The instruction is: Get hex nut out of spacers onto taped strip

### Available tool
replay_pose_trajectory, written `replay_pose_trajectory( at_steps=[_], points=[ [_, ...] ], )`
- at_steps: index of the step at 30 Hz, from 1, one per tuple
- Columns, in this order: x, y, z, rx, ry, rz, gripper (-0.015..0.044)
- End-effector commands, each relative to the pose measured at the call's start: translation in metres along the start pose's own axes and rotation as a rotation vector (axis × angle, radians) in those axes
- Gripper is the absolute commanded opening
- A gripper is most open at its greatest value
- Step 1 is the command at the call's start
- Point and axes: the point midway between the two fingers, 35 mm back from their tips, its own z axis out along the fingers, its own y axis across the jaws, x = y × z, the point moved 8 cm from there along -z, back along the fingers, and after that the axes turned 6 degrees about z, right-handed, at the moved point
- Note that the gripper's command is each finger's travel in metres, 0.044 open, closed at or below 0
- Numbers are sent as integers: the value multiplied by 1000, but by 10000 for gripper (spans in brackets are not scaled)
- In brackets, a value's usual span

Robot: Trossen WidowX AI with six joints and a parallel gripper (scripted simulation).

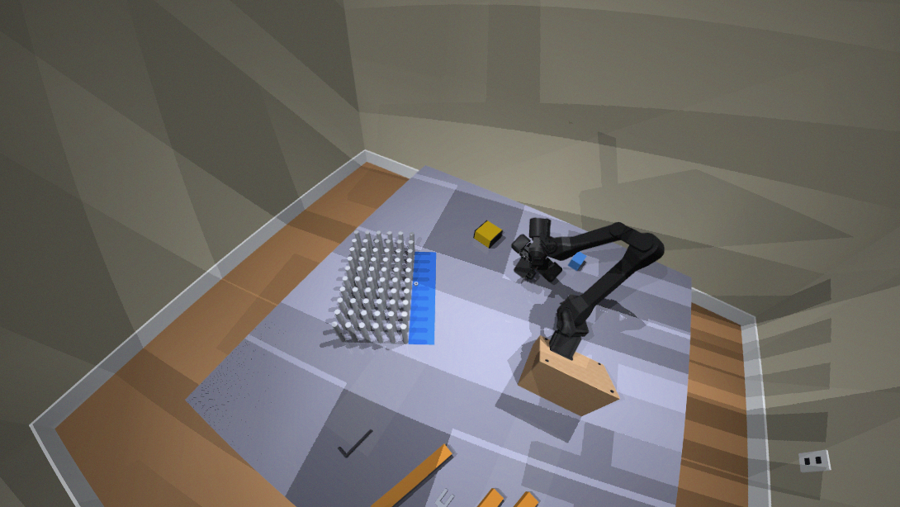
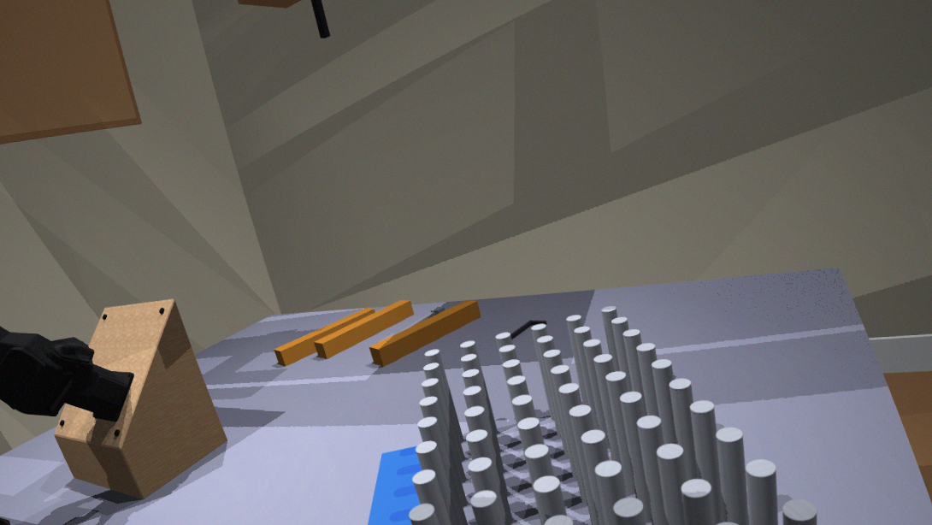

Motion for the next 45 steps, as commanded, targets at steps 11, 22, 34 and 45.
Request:
replay_pose_trajectory(
  at_steps=[11,22,34,45],
  points=[
    [-2,4,5,8,10,-9,0],
    [-2,7,9,14,20,-12,0],
    [-2,11,13,22,33,-17,0],
    [-1,12,15,27,43,-15,26]
  ],
)
